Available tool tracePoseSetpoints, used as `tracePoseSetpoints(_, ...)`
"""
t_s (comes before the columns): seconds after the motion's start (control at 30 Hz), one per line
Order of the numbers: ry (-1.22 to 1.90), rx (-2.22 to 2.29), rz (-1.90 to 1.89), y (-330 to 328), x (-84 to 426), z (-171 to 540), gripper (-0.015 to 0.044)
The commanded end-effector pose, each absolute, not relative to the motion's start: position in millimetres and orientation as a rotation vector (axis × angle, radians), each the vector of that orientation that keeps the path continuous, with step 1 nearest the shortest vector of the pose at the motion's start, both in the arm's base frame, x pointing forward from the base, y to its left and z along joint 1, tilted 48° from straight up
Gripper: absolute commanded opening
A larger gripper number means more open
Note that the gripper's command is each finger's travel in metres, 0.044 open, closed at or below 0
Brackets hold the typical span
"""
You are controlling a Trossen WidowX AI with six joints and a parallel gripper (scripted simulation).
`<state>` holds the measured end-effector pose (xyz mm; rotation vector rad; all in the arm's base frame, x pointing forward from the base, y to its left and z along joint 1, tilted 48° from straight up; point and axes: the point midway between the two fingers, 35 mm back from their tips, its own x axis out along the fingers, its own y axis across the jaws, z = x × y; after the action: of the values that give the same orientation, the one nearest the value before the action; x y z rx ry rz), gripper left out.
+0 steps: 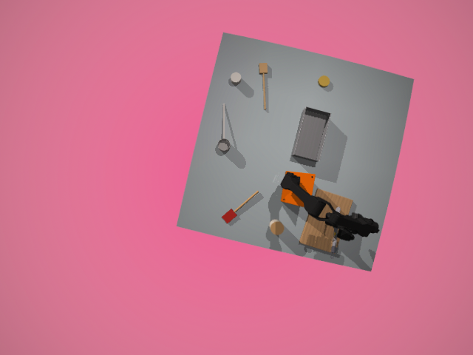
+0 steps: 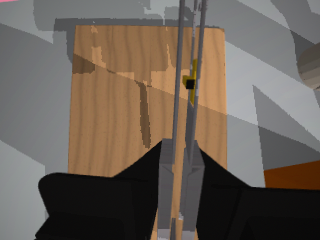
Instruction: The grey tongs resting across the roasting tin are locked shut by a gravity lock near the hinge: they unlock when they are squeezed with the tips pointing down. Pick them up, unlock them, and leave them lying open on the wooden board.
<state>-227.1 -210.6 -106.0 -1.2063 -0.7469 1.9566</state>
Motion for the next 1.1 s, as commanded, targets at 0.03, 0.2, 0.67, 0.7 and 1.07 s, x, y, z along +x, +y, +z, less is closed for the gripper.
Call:
tracePoseSetpoints(0.03, -0.644, -1.388, 1.840, -217.1, -232.8, -97.5, -0.0150)
tracePoseSetpoints(0.2, -0.524, -1.577, 1.713, -223.7, -238.3, -87.9, -0.0150)
tracePoseSetpoints(0.67, -0.486, -1.632, 1.677, -224.9, -240.2, -85.7, -0.0150)
tracePoseSetpoints(0.7, -0.486, -1.632, 1.678, -224.3, -240.3, -86.5, -0.0150)
tracePoseSetpoints(1.07, -0.485, -1.632, 1.678, -212.8, -241.3, -100.2, -0.0150)
